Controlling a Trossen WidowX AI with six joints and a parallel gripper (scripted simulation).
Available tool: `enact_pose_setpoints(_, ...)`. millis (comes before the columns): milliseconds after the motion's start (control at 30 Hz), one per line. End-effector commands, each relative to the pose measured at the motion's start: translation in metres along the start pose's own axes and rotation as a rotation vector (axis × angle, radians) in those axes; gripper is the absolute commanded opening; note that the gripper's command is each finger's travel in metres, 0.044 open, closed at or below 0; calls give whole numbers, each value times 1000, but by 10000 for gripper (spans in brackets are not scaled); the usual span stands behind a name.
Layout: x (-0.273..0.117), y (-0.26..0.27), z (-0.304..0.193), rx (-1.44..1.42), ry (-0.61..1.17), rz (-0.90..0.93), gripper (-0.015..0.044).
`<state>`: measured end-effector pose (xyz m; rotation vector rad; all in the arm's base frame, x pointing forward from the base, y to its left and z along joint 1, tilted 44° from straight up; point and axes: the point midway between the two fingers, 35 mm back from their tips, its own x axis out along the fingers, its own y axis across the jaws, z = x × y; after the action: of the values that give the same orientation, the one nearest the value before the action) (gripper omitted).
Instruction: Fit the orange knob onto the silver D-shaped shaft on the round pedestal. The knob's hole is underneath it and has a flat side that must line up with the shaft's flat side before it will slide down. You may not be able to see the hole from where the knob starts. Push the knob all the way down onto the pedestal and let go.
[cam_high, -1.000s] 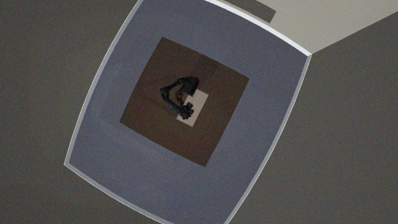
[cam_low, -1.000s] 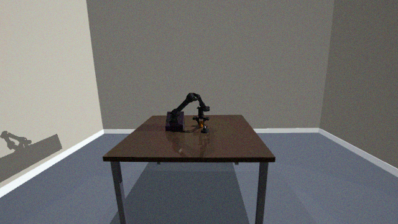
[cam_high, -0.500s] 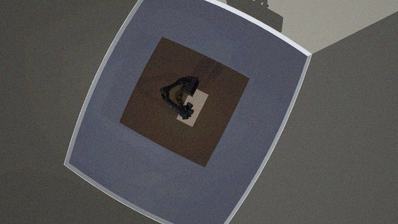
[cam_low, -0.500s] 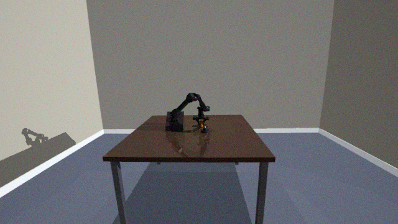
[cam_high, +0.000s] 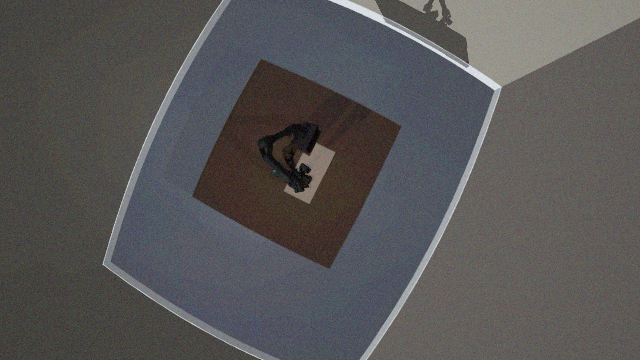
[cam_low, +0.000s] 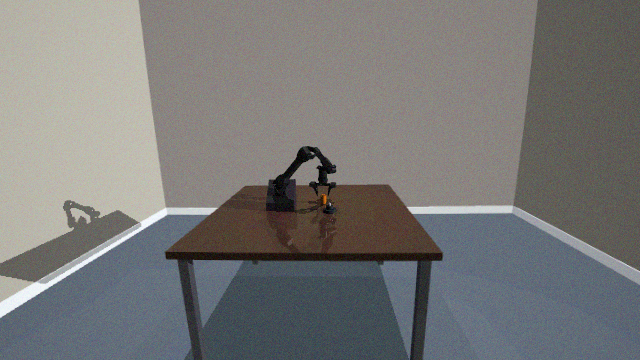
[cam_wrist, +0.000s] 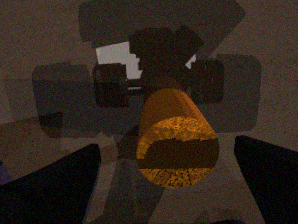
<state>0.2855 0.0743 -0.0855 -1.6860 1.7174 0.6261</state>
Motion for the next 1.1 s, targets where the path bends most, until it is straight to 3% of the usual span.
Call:
enact_pose_setpoints(0, -39, -2, 0, 13, -16, -16, 440)
enact_pose_setpoints(1067, 5, -4, 2, 13, -15, -17, 440)
